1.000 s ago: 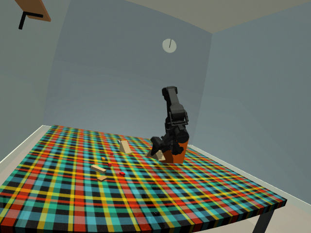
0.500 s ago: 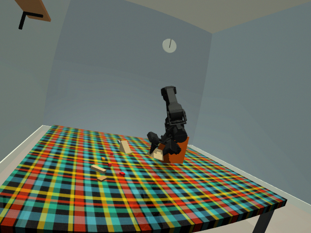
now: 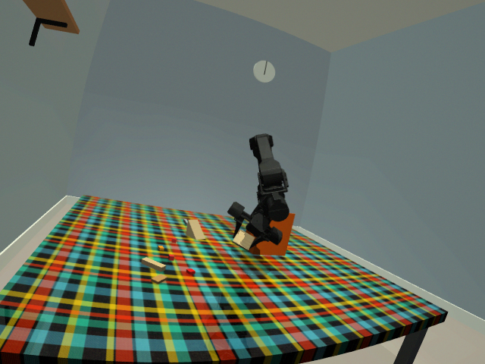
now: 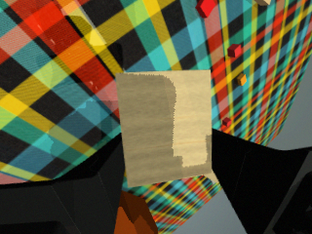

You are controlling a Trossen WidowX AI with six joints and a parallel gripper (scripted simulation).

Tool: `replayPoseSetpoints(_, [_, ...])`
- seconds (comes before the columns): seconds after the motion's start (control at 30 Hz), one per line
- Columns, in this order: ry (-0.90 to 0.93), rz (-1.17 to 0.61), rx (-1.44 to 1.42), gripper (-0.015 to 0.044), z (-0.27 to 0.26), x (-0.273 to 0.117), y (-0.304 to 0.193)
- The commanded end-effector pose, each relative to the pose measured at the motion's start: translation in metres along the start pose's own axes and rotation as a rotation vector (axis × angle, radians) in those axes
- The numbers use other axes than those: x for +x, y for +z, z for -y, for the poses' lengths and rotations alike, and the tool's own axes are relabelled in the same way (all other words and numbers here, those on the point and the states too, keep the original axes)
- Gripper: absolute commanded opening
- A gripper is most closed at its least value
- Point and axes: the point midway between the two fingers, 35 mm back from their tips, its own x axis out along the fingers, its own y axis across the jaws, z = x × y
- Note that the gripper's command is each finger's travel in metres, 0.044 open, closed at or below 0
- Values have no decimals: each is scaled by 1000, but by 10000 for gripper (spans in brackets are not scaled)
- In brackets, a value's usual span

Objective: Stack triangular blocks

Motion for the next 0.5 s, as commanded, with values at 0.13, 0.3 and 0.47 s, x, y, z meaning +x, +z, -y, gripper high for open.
replayPoseSetpoints(0.13, [28,-5,289,0,2,-2,2])
replayPoseSetpoints(0.3, [41,-16,462,0,2,-2,2])
replayPoseSetpoints(0.47, [54,-28,634,0,3,-2,2])
